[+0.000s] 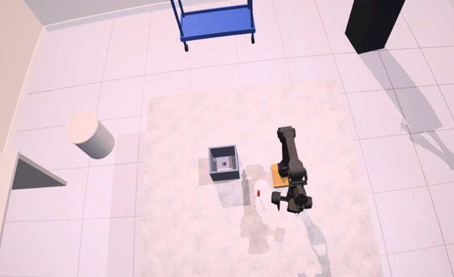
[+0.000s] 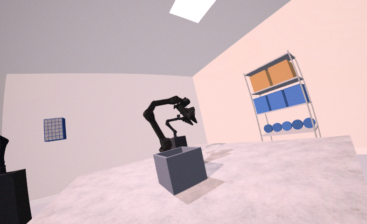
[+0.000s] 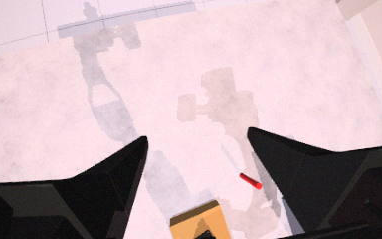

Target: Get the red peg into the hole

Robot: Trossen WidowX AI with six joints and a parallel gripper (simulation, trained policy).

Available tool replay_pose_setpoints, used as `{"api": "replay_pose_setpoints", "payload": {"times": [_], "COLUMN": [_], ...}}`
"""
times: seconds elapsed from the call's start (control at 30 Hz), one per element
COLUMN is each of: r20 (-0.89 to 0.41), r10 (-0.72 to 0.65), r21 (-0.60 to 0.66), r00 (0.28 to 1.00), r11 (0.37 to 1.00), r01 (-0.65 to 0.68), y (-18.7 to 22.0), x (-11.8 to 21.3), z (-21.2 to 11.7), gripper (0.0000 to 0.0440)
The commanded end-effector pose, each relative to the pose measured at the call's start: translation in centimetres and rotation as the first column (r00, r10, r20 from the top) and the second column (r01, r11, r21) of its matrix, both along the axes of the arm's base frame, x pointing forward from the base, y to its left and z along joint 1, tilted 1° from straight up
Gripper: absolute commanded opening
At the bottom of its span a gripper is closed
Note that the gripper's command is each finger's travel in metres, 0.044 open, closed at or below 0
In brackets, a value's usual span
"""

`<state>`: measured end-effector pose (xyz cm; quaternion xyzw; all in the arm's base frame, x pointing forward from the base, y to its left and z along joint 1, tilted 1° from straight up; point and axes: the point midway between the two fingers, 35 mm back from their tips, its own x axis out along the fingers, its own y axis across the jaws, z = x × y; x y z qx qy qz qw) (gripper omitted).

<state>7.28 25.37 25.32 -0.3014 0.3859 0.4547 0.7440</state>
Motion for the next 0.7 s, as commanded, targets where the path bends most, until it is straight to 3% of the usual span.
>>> {"api": "replay_pose_setpoints", "payload": {"times": [0.0, 0.33, 0.67], "r20": [-0.051, -0.155, -0.229], "r10": [-0.12, -0.436, -0.703], "r21": [-0.021, -0.086, -0.161], "r00": [0.991, 0.887, 0.674], "r11": [0.993, 0.9, 0.71], "r01": [0.119, 0.427, 0.686], "y": [-0.7, -2.9, -5.3], "x": [1.1, 3.8, 6.0], "z": [-0.9, -2.8, -4.4], "gripper": [0.044, 0.044, 0.044]}}
